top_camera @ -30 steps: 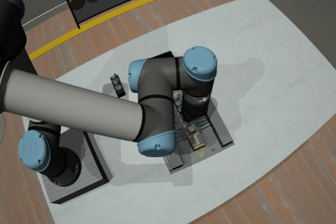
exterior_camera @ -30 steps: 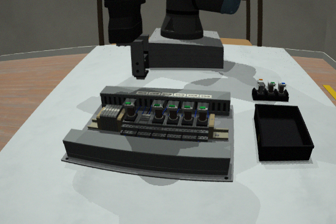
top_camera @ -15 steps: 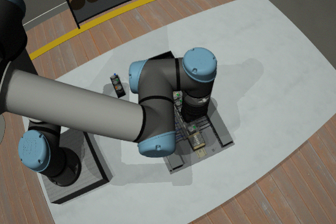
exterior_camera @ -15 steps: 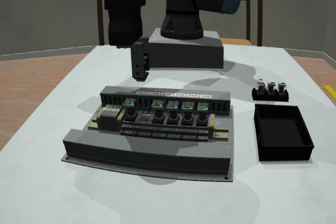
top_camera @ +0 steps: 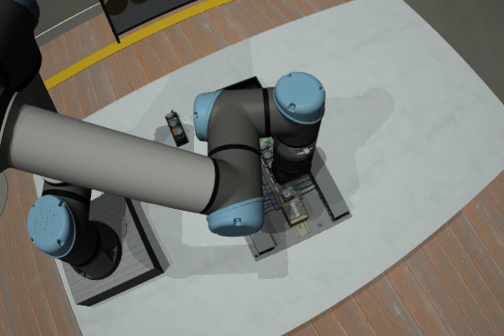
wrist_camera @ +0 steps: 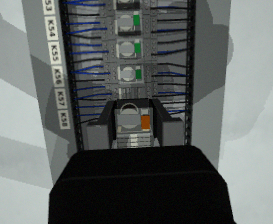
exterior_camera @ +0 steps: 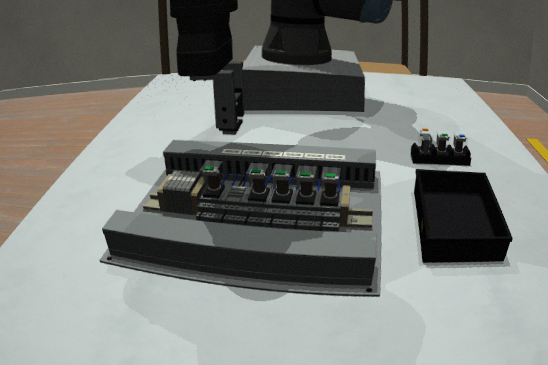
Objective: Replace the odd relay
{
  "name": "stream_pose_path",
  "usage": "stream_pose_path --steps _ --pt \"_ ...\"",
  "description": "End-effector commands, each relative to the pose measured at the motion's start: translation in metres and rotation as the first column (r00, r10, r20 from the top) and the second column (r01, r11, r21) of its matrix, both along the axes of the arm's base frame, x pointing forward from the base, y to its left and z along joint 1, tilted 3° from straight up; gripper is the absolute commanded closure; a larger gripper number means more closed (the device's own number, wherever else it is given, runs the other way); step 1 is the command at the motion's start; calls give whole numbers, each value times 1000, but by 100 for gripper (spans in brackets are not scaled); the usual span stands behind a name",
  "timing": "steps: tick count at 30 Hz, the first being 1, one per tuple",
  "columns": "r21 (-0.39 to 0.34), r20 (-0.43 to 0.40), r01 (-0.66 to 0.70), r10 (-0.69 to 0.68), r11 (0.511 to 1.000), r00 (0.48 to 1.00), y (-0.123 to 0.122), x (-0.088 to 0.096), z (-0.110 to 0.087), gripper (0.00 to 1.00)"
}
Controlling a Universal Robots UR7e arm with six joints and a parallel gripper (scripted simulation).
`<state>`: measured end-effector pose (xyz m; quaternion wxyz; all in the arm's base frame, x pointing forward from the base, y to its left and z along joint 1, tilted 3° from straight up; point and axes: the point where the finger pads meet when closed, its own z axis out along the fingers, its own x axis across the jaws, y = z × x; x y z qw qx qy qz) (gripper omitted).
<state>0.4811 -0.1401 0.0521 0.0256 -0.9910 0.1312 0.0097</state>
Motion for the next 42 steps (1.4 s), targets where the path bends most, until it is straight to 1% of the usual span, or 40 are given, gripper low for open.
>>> stream_pose_path --steps 1,25,30,42 --pt "-1 2 0 0 1000 1000 0 0 0 100" --pt "-1 2 0 0 1000 1000 0 0 -1 100" --pt "-1 2 0 0 1000 1000 58 15 -6 100" --pt "-1 2 0 0 1000 1000 58 15 -6 100"
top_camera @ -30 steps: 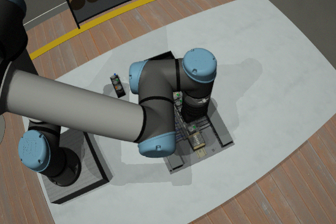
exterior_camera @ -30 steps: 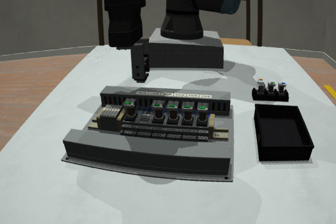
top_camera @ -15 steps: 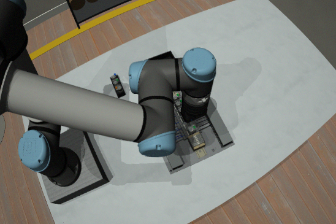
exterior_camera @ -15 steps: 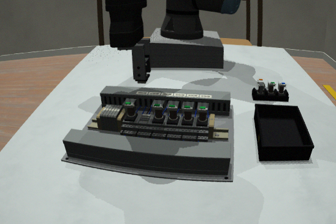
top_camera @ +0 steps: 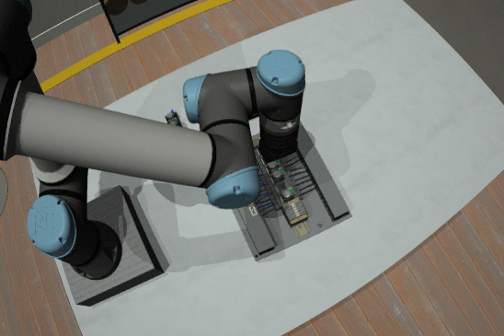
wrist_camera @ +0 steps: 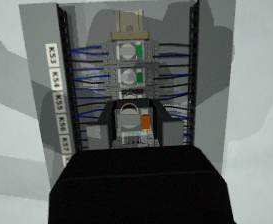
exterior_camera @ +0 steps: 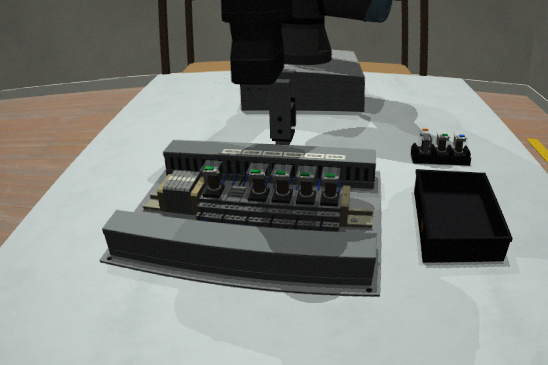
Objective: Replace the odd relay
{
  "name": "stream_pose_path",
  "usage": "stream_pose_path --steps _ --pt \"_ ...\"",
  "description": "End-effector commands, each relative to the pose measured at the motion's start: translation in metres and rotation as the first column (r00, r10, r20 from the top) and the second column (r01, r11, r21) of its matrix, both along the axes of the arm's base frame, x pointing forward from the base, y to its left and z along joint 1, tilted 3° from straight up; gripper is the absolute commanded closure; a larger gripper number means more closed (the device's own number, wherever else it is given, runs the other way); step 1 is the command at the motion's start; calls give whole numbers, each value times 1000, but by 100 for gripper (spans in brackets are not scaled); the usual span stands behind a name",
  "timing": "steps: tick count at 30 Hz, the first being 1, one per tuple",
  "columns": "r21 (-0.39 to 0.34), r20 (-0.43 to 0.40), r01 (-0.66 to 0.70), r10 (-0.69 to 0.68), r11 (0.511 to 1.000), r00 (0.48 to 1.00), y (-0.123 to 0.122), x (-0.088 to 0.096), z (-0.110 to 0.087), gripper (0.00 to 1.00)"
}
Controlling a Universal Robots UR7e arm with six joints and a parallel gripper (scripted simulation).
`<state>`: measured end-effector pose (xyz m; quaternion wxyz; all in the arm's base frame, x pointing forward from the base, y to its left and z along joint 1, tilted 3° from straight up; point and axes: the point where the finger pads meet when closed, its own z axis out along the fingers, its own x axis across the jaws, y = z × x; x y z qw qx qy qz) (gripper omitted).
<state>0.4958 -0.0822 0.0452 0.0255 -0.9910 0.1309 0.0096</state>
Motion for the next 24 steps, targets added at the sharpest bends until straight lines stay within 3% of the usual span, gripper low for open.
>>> stream_pose_path --steps 1,5,17,22,24 --pt "-1 1 0 0 1000 1000 11 3 -1 100" --pt "-1 2 1 -1 1000 1000 58 15 -5 100" --pt "-1 2 1 -1 1000 1000 58 15 -5 100" --pt "0 2 1 -1 1000 1000 116 30 -11 100" --pt "0 2 1 -1 1000 1000 116 30 -11 100"
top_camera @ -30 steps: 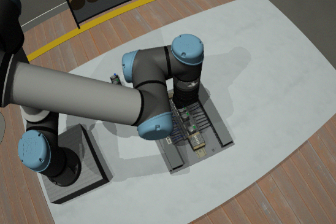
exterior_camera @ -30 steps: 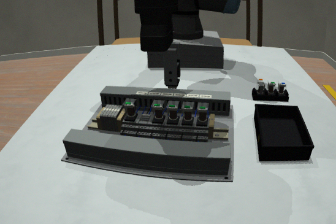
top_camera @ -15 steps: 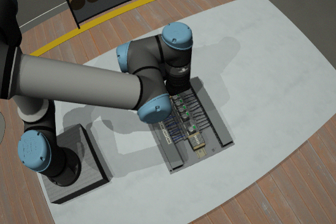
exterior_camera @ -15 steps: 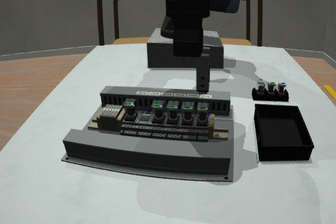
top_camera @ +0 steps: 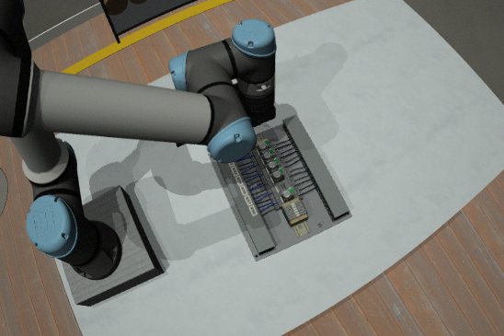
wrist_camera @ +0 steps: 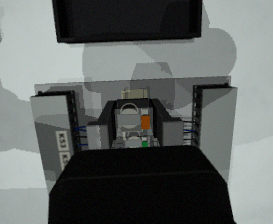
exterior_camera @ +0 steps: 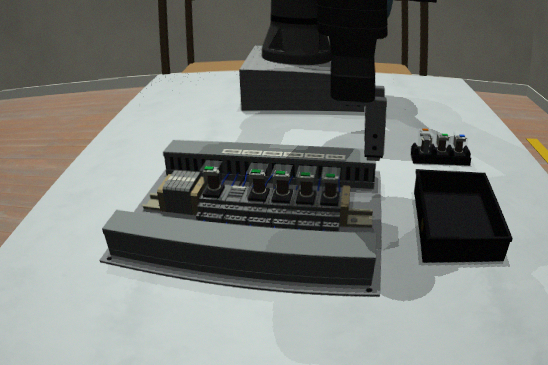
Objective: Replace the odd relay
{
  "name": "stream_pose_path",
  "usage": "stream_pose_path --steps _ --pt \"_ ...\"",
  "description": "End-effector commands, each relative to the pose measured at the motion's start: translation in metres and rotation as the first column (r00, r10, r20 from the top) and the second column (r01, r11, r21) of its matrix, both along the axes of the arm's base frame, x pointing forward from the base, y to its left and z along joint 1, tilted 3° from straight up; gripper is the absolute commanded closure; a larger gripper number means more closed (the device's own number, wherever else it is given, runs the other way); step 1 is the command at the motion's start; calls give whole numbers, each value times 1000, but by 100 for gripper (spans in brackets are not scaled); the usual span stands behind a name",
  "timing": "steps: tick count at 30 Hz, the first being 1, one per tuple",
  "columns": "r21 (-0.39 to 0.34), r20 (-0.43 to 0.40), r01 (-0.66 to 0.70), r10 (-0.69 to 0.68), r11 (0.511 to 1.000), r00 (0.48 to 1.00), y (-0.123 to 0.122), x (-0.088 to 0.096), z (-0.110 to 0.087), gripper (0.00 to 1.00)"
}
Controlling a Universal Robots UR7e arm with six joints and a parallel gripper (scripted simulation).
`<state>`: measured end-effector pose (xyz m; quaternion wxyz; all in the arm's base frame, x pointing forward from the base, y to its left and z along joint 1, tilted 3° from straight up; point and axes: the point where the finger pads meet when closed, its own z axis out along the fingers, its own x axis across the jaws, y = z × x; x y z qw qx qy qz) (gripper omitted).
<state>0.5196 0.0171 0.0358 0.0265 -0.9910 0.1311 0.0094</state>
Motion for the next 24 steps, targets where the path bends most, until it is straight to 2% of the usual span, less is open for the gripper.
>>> stream_pose_path --steps 1,10,15,24 --pt "-2 1 0 0 1000 1000 16 6 -2 100" --pt "-2 1 0 0 1000 1000 16 6 -2 100" --pt "-2 1 0 0 1000 1000 74 21 -7 100" --pt "-2 1 0 0 1000 1000 74 21 -7 100"
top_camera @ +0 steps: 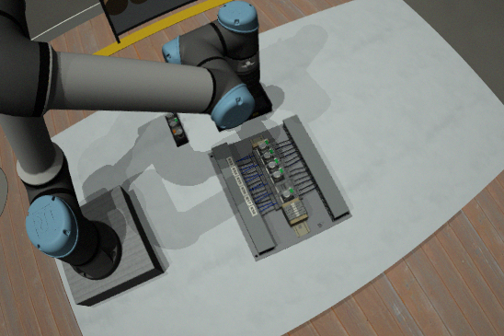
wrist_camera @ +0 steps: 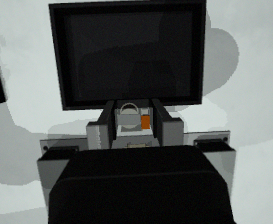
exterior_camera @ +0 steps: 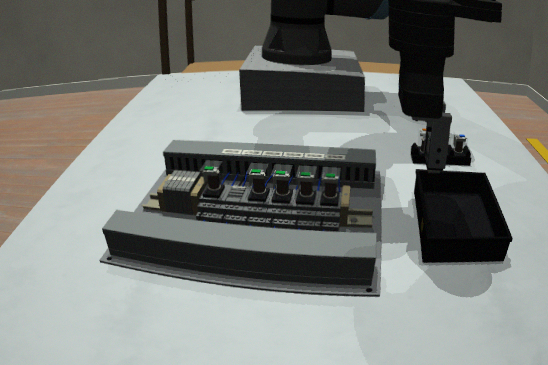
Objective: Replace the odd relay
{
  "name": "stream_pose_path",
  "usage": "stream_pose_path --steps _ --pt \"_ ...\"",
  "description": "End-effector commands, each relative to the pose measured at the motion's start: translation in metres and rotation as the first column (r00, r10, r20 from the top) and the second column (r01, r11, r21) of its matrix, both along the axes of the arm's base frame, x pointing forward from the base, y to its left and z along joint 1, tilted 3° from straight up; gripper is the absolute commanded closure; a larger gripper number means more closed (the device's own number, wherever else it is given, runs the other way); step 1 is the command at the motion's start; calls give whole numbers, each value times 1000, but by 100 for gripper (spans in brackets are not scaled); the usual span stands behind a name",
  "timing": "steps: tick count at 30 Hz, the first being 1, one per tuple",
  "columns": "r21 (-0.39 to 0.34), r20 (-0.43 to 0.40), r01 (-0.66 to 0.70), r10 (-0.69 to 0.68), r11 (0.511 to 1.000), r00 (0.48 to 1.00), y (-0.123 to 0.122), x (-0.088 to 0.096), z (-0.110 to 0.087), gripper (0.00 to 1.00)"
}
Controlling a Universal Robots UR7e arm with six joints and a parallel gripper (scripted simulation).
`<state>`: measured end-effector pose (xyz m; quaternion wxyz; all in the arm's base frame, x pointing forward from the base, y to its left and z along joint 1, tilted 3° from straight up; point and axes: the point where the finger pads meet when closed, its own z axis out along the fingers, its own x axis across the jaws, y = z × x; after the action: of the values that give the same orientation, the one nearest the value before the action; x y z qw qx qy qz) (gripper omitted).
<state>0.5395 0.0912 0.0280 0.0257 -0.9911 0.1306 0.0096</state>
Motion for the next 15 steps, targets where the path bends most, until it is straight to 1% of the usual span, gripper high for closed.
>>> stream_pose_path --steps 1,3,8,15 --pt "-1 2 1 -1 1000 1000 0 1 1 100" --pt "-1 2 1 -1 1000 1000 0 1 1 100" --pt "0 2 1 -1 1000 1000 58 16 -5 100" --pt "0 2 1 -1 1000 1000 58 16 -5 100"
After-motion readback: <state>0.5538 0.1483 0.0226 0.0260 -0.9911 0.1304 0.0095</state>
